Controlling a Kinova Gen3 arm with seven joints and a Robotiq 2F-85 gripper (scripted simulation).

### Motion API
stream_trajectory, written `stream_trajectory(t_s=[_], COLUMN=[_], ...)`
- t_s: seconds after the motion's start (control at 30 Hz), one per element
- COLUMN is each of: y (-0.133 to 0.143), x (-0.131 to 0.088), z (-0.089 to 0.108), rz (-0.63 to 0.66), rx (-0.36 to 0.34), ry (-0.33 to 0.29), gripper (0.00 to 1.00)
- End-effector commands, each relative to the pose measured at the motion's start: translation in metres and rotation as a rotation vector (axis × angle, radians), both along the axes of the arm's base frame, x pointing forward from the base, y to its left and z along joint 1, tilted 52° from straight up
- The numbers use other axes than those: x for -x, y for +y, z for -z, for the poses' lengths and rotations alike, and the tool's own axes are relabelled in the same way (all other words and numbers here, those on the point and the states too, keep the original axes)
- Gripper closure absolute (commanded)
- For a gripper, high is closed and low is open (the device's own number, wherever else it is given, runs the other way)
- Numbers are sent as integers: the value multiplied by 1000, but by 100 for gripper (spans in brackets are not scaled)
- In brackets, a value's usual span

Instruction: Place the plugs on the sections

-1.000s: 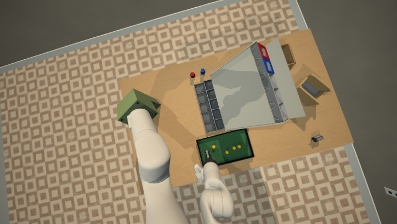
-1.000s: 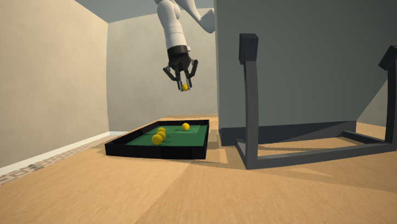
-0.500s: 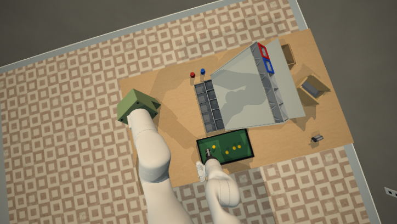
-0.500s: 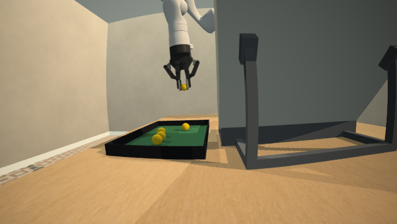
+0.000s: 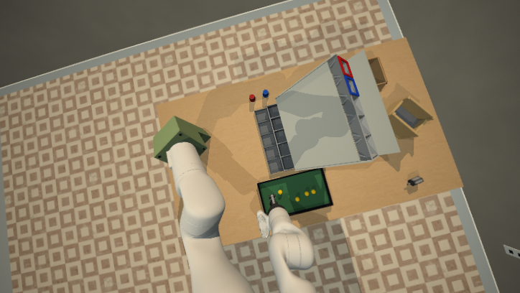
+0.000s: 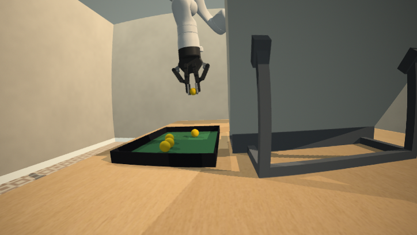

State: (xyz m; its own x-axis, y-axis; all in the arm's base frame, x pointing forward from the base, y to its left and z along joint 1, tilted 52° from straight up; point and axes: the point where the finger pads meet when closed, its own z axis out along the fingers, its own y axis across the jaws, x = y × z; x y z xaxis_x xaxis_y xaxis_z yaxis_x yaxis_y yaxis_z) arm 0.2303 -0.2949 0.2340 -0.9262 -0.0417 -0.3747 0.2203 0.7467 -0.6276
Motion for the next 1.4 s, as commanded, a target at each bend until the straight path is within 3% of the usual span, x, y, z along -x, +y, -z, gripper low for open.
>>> stream_trajectory(t_s=[0.0, 1.33, 1.37], y=[0, 1, 22], x=[0, 0, -54], z=[0, 1, -43], rz=[-28, -28, -28], rx=[69, 69, 69], ry=[-61, -64, -63], gripper=[100, 100, 100])
